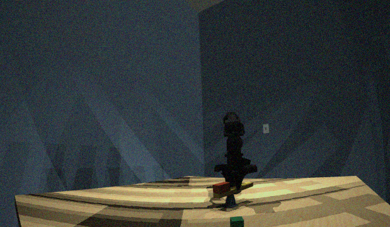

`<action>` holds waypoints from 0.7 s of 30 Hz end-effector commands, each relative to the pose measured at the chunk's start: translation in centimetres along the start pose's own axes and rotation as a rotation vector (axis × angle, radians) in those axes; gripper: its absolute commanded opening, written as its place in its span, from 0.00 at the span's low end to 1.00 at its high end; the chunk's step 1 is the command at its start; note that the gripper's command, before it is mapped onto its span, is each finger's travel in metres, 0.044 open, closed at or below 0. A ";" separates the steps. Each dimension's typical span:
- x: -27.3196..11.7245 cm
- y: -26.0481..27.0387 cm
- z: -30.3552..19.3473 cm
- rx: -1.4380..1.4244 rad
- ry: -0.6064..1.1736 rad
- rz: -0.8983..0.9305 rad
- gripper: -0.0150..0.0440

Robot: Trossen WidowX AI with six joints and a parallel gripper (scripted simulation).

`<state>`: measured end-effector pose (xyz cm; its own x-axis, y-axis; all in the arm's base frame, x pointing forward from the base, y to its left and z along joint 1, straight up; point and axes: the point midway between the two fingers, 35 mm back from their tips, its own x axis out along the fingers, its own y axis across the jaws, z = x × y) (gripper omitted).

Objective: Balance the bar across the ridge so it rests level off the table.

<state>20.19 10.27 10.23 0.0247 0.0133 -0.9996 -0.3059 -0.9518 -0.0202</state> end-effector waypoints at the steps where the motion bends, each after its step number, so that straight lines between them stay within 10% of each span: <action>1: 0.3 0.1 0.1 -0.004 -0.002 0.003 0.25; 21: 0.5 0.1 0.1 -0.004 -0.002 0.003 0.25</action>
<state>20.18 10.28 10.12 0.0257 0.0137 -0.9996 -0.3055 -0.9520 -0.0209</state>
